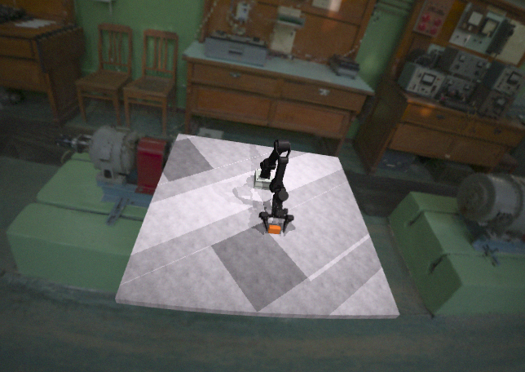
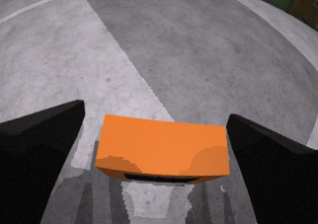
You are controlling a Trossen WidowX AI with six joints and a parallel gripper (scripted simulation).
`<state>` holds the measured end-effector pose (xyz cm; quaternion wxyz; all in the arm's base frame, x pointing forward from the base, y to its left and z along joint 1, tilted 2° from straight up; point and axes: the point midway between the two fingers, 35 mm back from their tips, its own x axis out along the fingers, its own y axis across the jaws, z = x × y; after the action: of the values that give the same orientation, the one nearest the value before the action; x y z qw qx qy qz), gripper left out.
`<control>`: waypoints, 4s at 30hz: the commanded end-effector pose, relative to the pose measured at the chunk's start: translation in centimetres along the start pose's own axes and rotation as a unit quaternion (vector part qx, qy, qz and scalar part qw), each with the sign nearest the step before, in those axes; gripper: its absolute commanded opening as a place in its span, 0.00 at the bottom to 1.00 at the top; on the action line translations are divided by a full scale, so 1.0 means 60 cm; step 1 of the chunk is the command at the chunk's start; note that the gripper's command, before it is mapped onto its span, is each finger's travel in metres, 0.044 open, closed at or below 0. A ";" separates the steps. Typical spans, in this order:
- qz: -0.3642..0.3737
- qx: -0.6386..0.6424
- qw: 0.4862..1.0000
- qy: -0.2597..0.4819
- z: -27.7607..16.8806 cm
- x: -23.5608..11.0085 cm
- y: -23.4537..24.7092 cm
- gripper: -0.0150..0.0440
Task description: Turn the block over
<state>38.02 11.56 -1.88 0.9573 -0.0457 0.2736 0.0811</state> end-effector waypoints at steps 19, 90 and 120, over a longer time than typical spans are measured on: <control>0.002 0.010 0.984 0.176 0.064 -0.107 -0.008 1.00; 0.005 0.008 0.884 0.467 0.029 -0.004 -0.006 0.91; 0.005 0.008 0.884 0.466 0.064 -0.027 -0.006 0.27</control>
<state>38.44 11.31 0.40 0.7130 -0.0712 0.6956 0.0516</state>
